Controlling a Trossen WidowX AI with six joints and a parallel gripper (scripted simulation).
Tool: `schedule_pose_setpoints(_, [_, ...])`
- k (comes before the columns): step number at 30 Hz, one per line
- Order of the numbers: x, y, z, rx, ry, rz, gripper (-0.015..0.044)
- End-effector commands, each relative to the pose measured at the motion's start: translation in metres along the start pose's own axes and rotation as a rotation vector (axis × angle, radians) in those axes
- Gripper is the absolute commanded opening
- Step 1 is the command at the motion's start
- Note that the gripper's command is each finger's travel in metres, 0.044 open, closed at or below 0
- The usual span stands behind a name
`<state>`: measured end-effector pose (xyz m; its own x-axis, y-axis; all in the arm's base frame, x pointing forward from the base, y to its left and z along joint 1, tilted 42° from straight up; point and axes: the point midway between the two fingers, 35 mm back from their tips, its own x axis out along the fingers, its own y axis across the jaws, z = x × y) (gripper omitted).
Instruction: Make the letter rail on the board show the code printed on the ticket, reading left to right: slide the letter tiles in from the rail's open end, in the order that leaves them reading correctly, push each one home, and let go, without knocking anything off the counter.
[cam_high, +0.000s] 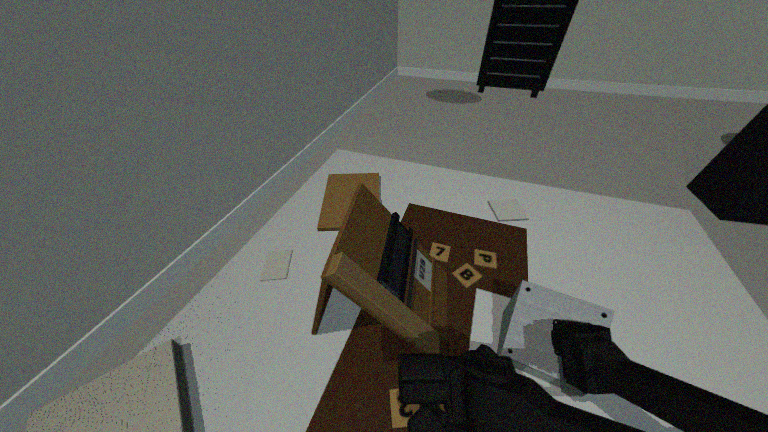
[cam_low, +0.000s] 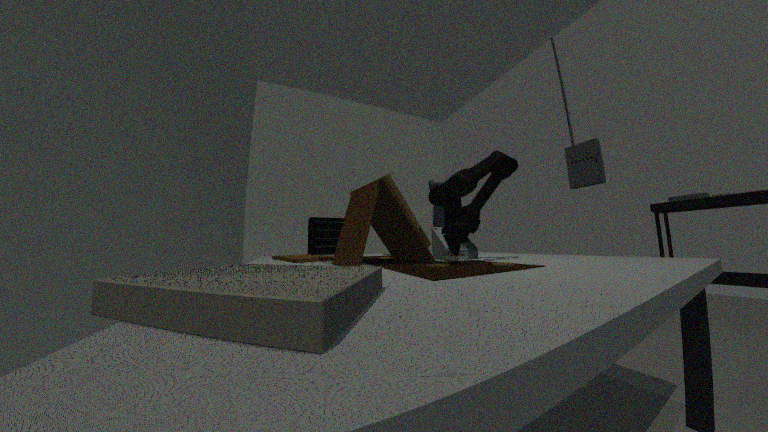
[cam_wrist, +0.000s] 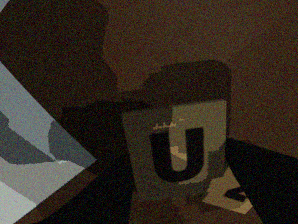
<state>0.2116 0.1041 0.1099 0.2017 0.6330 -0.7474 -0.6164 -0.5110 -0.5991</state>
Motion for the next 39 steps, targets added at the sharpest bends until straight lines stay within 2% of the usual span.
schedule_pose_setpoints(1, [0.0, 0.0, 0.0, 0.001, 0.0, 0.0, 0.0])
schedule_pose_setpoints(39, [-0.026, -0.059, -0.06, 0.442, 0.112, -0.168, 0.0])
